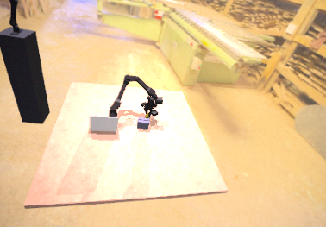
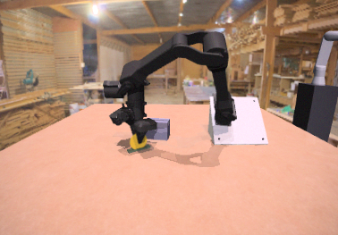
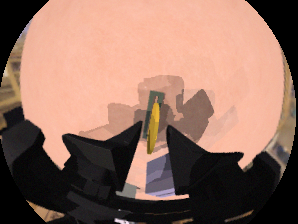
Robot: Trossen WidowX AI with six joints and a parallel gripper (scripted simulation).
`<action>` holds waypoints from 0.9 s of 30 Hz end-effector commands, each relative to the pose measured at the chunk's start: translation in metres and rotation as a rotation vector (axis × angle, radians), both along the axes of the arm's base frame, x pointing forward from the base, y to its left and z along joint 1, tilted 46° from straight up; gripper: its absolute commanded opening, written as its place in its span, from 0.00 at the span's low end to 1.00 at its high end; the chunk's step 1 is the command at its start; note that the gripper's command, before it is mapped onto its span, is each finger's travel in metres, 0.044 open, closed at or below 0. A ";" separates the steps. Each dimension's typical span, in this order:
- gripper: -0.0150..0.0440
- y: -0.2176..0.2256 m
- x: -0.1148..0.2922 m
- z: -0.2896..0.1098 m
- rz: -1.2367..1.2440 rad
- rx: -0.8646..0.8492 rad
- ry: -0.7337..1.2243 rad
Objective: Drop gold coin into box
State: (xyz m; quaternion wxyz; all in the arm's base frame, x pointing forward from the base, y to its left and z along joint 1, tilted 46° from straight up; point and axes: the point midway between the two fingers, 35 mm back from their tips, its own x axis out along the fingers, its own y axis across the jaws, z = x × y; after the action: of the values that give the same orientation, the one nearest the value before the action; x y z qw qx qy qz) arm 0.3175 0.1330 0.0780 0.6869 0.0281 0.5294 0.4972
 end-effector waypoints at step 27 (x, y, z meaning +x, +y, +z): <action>0.25 0.013 -0.004 -0.011 -0.001 0.006 0.008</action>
State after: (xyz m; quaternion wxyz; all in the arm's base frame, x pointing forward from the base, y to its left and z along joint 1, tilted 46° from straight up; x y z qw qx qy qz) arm 0.3132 0.1471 0.0658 0.6849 0.0304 0.5296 0.4995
